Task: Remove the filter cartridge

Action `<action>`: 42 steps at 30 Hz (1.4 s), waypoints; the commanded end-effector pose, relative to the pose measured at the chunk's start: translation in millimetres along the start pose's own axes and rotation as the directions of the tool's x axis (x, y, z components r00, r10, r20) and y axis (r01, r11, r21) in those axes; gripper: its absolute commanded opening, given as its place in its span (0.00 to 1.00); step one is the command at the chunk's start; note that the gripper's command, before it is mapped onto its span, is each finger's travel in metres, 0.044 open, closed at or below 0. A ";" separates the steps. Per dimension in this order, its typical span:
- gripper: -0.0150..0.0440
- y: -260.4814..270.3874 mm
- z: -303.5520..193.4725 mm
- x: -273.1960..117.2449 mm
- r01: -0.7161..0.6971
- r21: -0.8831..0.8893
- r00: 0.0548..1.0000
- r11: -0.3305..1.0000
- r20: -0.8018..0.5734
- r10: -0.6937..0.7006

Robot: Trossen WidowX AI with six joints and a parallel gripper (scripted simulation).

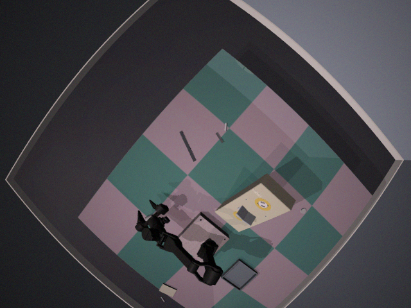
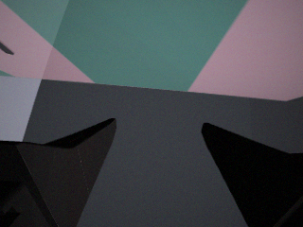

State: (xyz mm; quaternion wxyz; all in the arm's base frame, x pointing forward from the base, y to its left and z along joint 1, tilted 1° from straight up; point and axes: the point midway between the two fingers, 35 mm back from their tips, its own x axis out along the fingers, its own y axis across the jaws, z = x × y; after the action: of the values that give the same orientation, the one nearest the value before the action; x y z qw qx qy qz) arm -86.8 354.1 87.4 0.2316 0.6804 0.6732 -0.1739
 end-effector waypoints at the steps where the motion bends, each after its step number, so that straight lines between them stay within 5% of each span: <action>1: 0.89 2.3 -0.6 0.1 -0.004 0.020 1.000 1.000 0.001 0.004; 5: 0.71 50.1 -10.9 -1.4 -0.092 0.408 0.996 0.909 0.021 0.091; 9: 0.53 111.5 -21.2 -10.9 -0.161 0.786 0.978 0.596 0.046 0.203; 12: 0.41 139.1 -24.2 -18.5 -0.162 0.900 0.965 0.404 0.060 0.254; 18: 0.41 186.6 -26.3 -37.1 -0.103 0.994 0.936 0.027 0.087 0.341; 31: 0.41 277.4 -18.1 -99.2 0.267 0.702 0.842 -0.661 0.164 0.514; 37: 0.41 310.5 -9.2 -136.5 0.483 0.384 0.785 -0.787 0.207 0.583; 42: 0.41 332.5 -0.1 -170.5 0.638 0.078 0.732 -0.766 0.246 0.635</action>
State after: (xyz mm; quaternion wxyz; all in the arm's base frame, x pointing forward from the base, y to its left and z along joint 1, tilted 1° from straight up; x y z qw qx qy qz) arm 203.1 265.1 180.9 -0.7050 0.5462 -0.0551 -0.4490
